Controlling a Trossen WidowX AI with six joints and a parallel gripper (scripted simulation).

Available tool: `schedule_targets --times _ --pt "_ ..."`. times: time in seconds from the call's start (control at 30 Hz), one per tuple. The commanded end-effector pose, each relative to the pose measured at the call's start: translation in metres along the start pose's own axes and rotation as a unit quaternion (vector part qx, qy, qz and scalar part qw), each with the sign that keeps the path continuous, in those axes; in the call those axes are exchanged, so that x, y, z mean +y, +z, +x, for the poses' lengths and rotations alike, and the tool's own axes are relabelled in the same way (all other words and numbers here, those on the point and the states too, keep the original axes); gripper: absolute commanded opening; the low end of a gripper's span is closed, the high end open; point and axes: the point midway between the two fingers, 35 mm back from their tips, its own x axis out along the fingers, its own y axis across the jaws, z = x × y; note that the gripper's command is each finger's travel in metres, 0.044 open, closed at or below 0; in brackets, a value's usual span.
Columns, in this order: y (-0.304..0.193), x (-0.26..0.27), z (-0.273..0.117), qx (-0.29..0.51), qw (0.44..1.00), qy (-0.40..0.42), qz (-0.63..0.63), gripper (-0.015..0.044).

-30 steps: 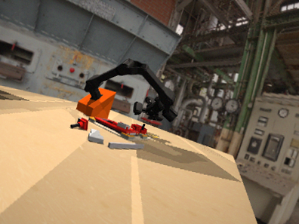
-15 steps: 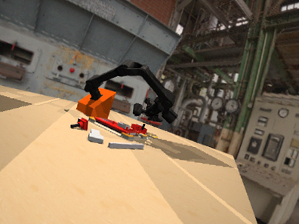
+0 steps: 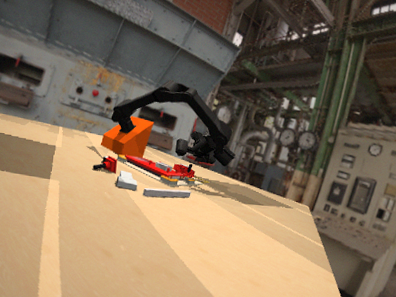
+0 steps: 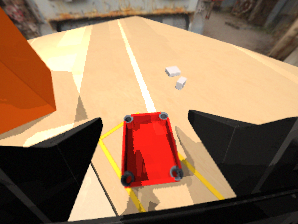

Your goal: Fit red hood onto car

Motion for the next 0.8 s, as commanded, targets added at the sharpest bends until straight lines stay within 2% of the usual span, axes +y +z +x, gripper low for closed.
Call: schedule_targets --times 0.0,0.77 --pt "-0.003 -0.001 0.0 0.003 1.0 -0.001 -0.002 0.044" --pt "-0.014 -0.001 0.006 0.005 1.0 -0.003 -0.003 0.044"
